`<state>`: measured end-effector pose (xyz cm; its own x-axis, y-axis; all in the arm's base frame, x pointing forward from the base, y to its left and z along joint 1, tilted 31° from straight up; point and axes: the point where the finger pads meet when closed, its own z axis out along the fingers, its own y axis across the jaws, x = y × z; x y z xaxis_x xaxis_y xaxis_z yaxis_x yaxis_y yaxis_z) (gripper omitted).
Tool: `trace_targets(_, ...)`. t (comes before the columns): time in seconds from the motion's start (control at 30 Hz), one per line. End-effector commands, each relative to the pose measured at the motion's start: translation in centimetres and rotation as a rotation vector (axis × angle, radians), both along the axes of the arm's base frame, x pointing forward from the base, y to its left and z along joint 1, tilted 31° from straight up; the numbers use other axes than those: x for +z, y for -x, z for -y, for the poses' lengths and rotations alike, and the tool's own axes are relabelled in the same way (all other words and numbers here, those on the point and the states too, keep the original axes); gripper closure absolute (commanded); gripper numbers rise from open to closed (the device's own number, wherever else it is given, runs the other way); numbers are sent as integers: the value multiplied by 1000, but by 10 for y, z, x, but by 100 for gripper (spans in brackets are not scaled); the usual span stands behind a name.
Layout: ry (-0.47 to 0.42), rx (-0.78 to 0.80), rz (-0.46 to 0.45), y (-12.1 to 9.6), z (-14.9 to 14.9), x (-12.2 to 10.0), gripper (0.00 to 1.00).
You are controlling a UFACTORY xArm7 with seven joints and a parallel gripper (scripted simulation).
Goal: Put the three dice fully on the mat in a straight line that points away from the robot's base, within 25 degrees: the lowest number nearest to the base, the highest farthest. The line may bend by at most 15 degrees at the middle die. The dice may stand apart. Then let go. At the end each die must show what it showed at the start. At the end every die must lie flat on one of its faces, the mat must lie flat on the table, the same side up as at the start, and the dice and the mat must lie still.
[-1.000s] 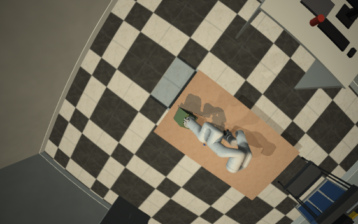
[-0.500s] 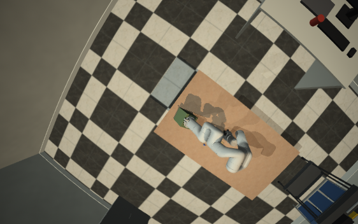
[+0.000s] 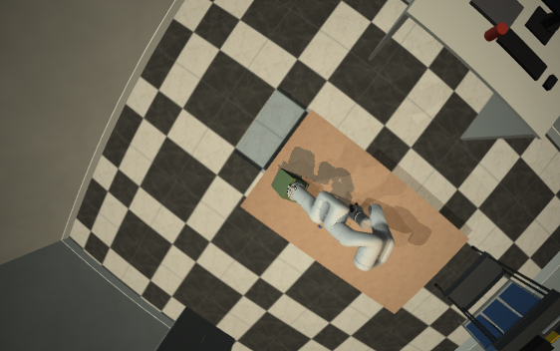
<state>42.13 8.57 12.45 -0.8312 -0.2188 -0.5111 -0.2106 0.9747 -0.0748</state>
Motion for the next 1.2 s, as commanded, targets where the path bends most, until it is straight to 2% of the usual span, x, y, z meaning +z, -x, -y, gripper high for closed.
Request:
trace_targets(0.0,0,0,2,0,0,1,89)
trace_targets(0.33,0,0,2,7,0,13,89)
trace_targets(0.43,0,0,2,15,1,28,89)
trace_targets(0.6,0,0,2,39,3,67,89)
trace_targets(0.77,0,0,2,50,4,84,89)
trace_targets(1.17,-1,-1,2,51,5,87,89)
